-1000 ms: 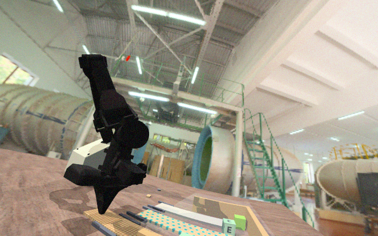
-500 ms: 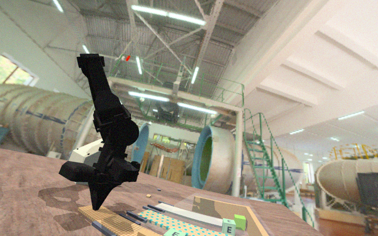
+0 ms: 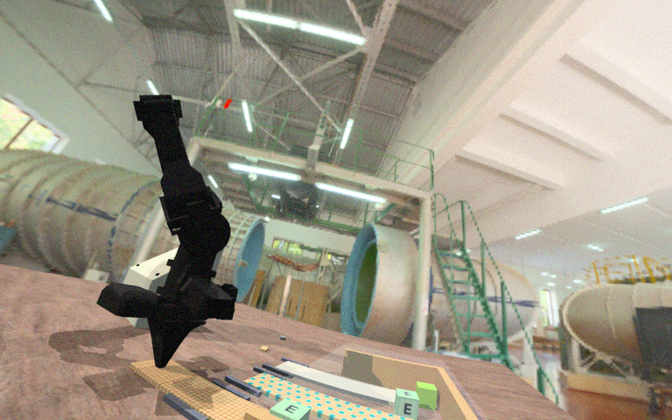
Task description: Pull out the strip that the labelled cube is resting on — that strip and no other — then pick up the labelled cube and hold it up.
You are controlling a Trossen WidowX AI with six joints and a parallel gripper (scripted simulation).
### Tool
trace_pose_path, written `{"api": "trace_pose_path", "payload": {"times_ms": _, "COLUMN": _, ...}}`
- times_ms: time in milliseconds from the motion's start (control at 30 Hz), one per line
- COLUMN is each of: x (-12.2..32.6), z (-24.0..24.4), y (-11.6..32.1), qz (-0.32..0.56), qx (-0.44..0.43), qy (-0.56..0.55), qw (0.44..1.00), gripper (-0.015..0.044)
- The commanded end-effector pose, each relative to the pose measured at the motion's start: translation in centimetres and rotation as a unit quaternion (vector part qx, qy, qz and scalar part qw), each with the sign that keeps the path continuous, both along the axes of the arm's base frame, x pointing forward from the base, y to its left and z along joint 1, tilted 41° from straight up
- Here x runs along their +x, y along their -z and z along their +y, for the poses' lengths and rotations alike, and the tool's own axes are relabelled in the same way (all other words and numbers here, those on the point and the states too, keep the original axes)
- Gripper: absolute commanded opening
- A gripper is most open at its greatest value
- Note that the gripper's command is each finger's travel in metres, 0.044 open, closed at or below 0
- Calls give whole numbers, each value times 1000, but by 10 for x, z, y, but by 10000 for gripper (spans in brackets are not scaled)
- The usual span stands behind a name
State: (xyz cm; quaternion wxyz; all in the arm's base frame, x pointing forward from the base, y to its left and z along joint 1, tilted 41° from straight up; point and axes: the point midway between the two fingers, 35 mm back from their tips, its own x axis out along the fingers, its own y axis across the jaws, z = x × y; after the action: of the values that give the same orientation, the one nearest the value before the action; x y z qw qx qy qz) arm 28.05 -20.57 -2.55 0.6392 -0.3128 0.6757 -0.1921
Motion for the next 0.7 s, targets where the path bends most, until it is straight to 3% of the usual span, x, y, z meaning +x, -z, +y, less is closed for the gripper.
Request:
{"api": "trace_pose_path", "payload": {"times_ms": 0, "x": -13, "z": -2, "y": 4, "qz": 10, "qx": 4, "qy": 4, "qw": 1000, "gripper": 0}}
{"api": "trace_pose_path", "payload": {"times_ms": 667, "x": -42, "z": -5, "y": 1, "qz": 11, "qx": 4, "qy": 4, "qw": 1000, "gripper": 0}}
